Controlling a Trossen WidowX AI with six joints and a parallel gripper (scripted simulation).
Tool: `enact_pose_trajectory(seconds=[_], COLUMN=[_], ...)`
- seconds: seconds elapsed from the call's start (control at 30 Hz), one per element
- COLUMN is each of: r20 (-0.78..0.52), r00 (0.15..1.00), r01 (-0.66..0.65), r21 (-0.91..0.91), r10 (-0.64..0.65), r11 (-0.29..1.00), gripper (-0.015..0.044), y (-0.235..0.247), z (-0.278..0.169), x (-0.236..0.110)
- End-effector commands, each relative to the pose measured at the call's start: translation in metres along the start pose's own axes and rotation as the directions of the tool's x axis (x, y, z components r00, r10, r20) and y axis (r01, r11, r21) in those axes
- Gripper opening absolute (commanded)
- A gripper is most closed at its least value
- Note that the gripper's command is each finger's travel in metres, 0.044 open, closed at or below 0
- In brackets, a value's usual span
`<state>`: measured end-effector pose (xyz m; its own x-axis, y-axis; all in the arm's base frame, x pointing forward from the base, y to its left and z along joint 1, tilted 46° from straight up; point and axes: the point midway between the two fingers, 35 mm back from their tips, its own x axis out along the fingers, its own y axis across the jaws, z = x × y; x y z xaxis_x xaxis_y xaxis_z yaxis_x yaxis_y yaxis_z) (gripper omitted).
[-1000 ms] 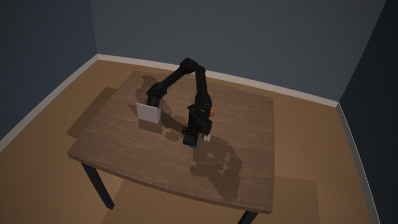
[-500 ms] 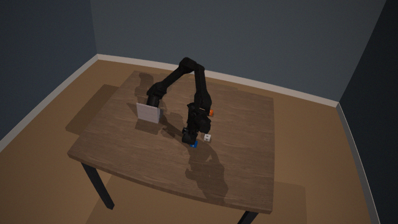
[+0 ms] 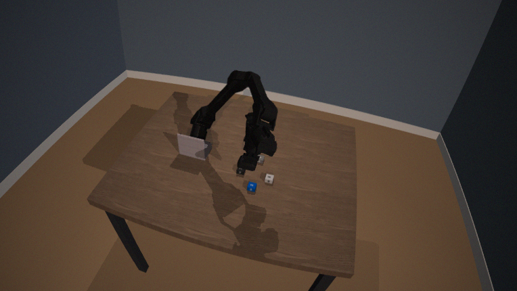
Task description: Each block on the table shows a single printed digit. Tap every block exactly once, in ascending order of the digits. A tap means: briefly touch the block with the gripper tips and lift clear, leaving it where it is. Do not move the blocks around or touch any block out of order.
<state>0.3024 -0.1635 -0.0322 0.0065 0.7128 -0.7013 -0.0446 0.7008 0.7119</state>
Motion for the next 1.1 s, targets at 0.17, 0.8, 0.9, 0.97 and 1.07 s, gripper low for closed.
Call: enact_pose_trajectory(seconds=[0.17, 0.8, 0.9, 0.97, 1.07], r20=[-0.014, -0.013, -0.013, -0.013, -0.013], r00=[1.0, 1.0, 1.0, 1.0, 1.0], r01=[-0.006, -0.008, -0.008, -0.008, -0.008], r21=[-0.012, -0.013, -0.013, -0.013, -0.013], r10=[0.006, 0.008, 0.008, 0.008, 0.008], r11=[1.0, 1.0, 1.0, 1.0, 1.0], gripper=[0.002, 0.002, 0.002, 0.002, 0.002], y=[0.08, 0.081, 0.081, 0.081, 0.081], z=[0.062, 0.061, 0.061, 0.061, 0.062], x=[0.001, 0.082, 0.084, 0.087, 0.092])
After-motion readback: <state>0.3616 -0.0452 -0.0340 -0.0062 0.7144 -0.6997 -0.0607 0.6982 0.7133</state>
